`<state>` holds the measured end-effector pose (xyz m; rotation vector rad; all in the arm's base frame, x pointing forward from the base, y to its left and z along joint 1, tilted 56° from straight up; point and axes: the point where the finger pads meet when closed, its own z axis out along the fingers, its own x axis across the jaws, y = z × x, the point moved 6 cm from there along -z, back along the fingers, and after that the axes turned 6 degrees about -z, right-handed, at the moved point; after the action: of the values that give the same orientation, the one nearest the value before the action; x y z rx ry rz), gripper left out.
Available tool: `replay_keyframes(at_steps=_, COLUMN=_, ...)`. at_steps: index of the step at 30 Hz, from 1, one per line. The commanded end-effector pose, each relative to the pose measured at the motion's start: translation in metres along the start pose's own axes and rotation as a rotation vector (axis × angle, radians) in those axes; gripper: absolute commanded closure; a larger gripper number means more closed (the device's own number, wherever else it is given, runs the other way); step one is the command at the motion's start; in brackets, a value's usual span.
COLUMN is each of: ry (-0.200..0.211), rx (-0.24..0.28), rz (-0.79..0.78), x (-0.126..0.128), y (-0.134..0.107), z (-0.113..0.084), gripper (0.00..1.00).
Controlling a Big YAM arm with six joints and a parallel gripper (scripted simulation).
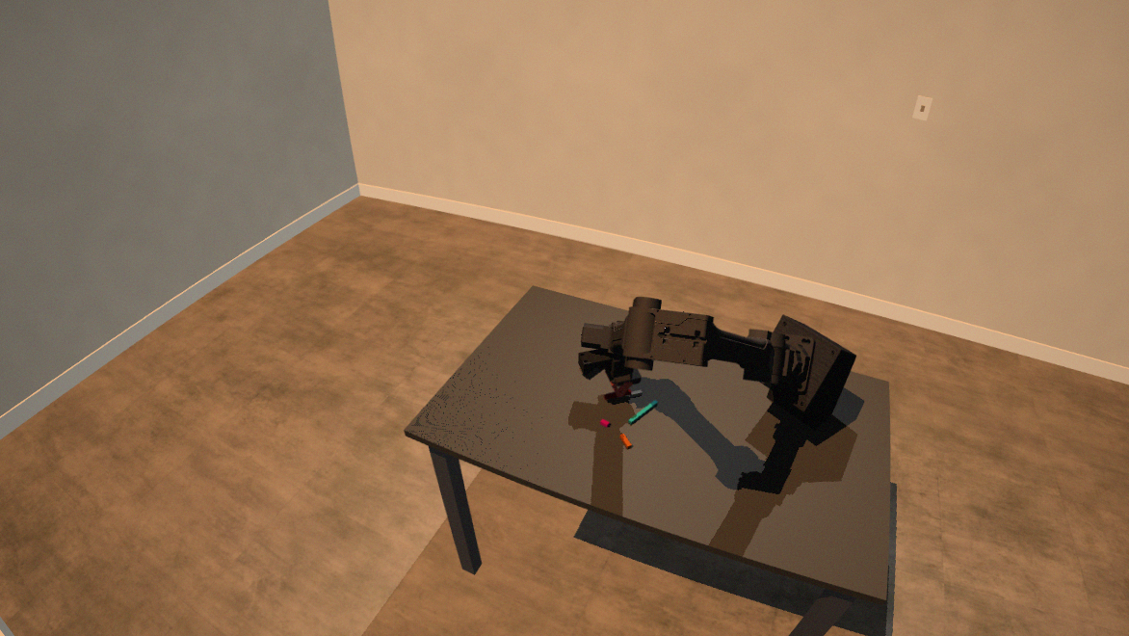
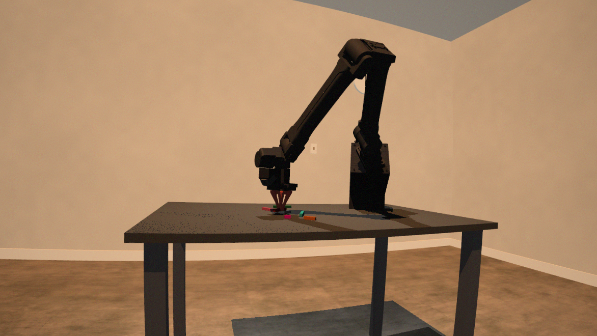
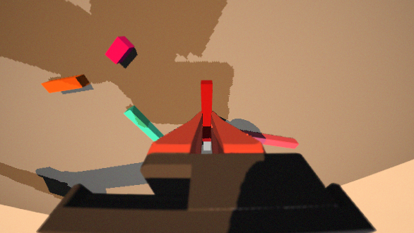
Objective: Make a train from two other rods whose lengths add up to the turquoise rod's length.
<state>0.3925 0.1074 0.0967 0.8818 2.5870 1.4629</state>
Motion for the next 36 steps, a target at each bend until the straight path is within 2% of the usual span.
replay_keyframes(at_steps=1, ry=-0.016, rx=-0.007, rz=-0.001, x=-0.0089, y=-0.0023, z=-0.0049, gripper=0.95)
replay_keyframes(at_steps=36, ry=-0.015, rx=-0.008, rz=-0.003, x=-0.0103, y=0.0004, z=-0.0041, gripper=0.95)
